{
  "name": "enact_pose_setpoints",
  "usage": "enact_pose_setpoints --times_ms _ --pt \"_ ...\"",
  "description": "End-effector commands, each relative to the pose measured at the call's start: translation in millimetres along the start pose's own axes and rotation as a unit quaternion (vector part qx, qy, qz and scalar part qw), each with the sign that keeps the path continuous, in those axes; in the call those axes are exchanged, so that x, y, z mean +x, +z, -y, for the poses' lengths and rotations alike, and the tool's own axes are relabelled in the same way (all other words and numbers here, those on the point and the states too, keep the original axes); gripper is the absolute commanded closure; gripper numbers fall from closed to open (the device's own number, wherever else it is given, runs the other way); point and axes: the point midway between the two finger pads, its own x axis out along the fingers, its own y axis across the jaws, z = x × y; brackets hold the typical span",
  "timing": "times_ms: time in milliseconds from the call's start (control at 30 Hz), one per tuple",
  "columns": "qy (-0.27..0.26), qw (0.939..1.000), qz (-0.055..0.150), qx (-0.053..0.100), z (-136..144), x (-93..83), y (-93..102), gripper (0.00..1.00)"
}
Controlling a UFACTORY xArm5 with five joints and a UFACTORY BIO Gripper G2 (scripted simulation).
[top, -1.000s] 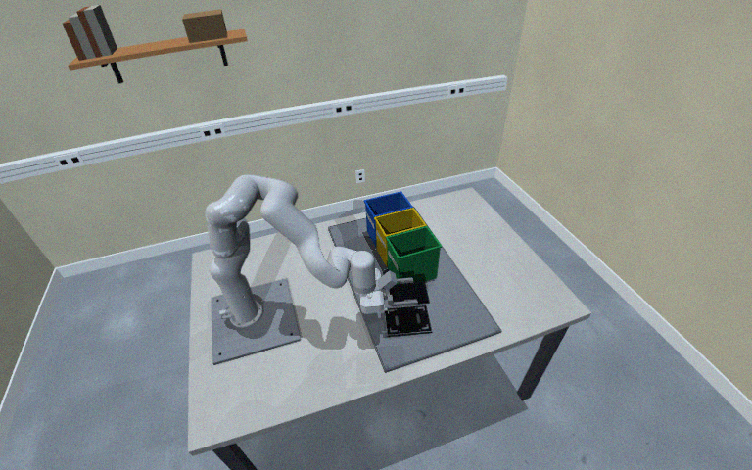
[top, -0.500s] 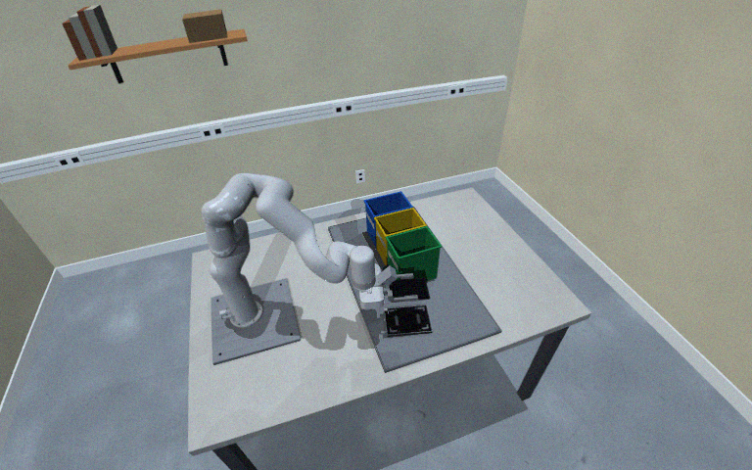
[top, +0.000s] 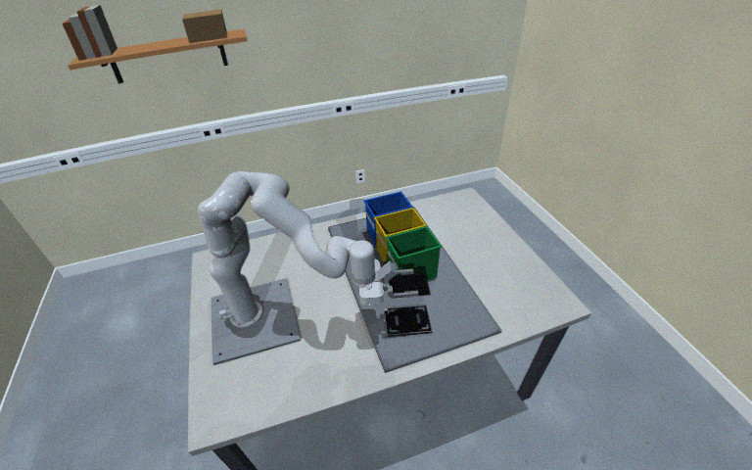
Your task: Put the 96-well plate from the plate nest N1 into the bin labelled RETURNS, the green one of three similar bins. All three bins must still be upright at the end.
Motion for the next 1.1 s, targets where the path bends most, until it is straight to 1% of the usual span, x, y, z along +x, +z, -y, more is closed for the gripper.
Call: enact_pose_setpoints --times_ms 0,67,500,600,700,767,833,1067 --pt "0.000 1.0000 0.002 0.000 0.2 1.0 11.1 1.00" --pt "0.000 1.0000 0.002 0.000 0.2 1.0 14.5 1.00" --pt "0.000 1.0000 0.002 0.000 0.2 1.0 14.5 1.00" --pt "0.050 0.9987 0.002 -0.001 -9.6 3.1 14.1 1.00" --pt "0.100 0.9950 0.002 -0.001 -19.3 5.3 13.7 1.00" --pt "0.100 0.9950 0.002 -0.001 -19.3 5.3 13.7 1.00" --pt "0.133 0.9911 0.002 -0.001 -25.8 6.7 13.4 1.00" --pt "0.135 0.9909 0.002 -0.001 -48.6 11.7 12.5 1.00"
